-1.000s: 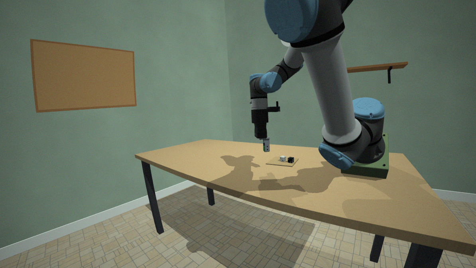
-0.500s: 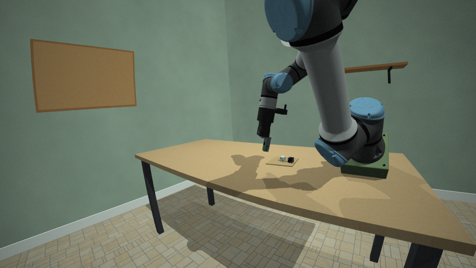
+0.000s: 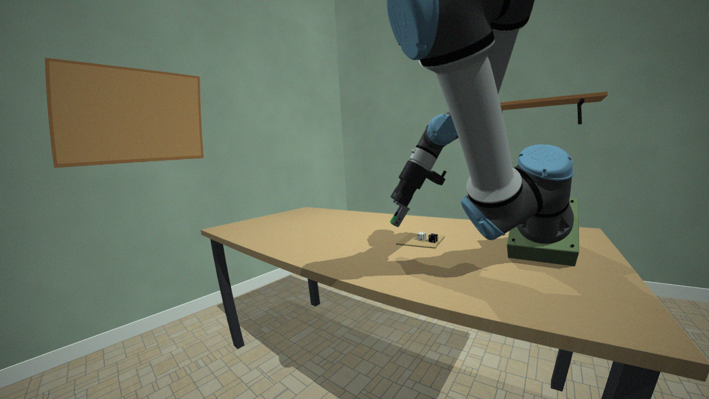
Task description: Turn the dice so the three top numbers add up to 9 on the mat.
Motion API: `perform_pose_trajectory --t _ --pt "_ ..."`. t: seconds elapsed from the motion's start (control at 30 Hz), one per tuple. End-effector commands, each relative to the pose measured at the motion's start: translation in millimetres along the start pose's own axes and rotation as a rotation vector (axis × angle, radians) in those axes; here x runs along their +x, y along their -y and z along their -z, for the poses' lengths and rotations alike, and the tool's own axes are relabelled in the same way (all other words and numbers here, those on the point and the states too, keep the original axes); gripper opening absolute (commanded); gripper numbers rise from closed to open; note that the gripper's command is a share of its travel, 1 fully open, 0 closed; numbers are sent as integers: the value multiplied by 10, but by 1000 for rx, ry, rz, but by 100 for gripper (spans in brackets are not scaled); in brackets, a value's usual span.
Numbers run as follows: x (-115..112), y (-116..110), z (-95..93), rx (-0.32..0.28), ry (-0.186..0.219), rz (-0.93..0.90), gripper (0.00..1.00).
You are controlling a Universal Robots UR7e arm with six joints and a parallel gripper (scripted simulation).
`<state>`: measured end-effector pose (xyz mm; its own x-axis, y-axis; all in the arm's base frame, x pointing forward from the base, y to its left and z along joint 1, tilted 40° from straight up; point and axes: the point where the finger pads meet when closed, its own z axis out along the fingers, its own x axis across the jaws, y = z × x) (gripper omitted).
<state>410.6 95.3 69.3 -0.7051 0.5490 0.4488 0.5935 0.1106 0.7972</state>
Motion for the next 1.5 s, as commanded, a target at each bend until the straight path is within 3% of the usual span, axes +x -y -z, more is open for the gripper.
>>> perform_pose_trajectory --t 0.0,0.33,0.67,0.93,1.47 --pt "14 33 -13 -149 -27 4 49" --pt "8 43 -14 -370 -21 1 49" --pt "14 59 -11 -460 -25 1 49" --pt "11 57 -2 -500 -20 -1 49" --pt "11 84 -43 -504 -23 0 49"
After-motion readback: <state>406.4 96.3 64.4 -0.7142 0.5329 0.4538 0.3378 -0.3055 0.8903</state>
